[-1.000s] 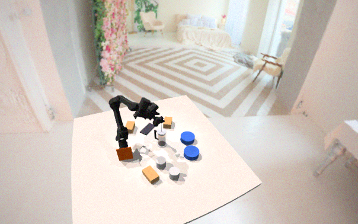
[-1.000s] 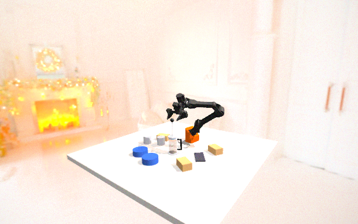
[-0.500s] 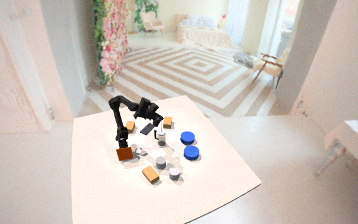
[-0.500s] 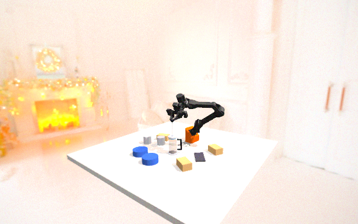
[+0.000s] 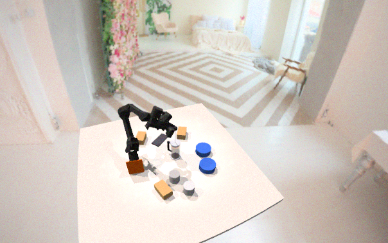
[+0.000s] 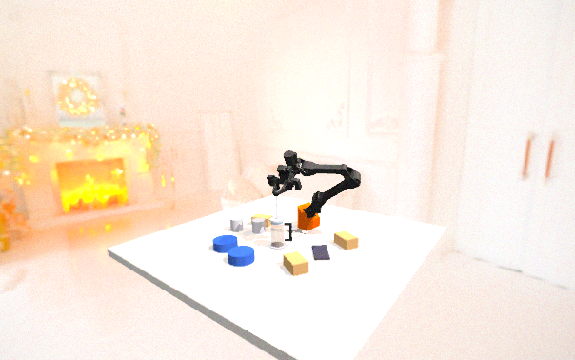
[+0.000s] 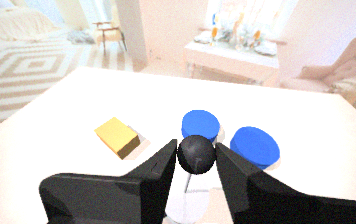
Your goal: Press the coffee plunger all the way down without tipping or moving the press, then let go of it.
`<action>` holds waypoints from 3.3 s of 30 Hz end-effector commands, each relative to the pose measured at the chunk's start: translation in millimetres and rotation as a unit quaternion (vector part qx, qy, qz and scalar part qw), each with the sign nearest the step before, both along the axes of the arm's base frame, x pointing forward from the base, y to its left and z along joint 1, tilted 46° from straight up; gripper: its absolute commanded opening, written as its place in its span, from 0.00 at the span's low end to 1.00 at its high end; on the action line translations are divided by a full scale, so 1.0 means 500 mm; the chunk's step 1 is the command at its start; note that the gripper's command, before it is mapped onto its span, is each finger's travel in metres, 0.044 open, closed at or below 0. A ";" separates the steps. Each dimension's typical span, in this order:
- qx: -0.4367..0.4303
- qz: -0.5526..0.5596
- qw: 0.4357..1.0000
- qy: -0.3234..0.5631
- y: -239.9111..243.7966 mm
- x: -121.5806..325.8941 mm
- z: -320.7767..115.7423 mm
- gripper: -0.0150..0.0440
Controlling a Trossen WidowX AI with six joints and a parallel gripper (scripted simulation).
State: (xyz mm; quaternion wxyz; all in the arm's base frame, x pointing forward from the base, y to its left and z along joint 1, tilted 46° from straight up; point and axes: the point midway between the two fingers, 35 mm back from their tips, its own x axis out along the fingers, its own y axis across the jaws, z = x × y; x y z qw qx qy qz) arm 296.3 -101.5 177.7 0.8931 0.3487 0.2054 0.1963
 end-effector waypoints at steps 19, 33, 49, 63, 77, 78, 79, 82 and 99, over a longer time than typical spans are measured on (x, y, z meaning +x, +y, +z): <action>-0.005 0.003 1.000 0.012 0.050 0.011 -0.068 0.47; -0.005 0.002 1.000 0.012 0.082 0.016 -0.102 0.47; -0.002 0.000 1.000 0.008 0.124 0.020 -0.134 0.47; 0.001 -0.001 1.000 0.004 0.142 0.036 -0.140 0.47; 0.001 0.000 1.000 0.004 0.138 0.041 -0.141 0.47; 0.001 0.000 1.000 0.004 0.138 0.042 -0.142 0.47; 0.001 0.000 1.000 0.004 0.138 0.042 -0.142 0.47; 0.001 0.000 1.000 0.004 0.137 0.042 -0.142 0.47; 0.001 0.000 1.000 0.004 0.134 0.046 -0.143 0.47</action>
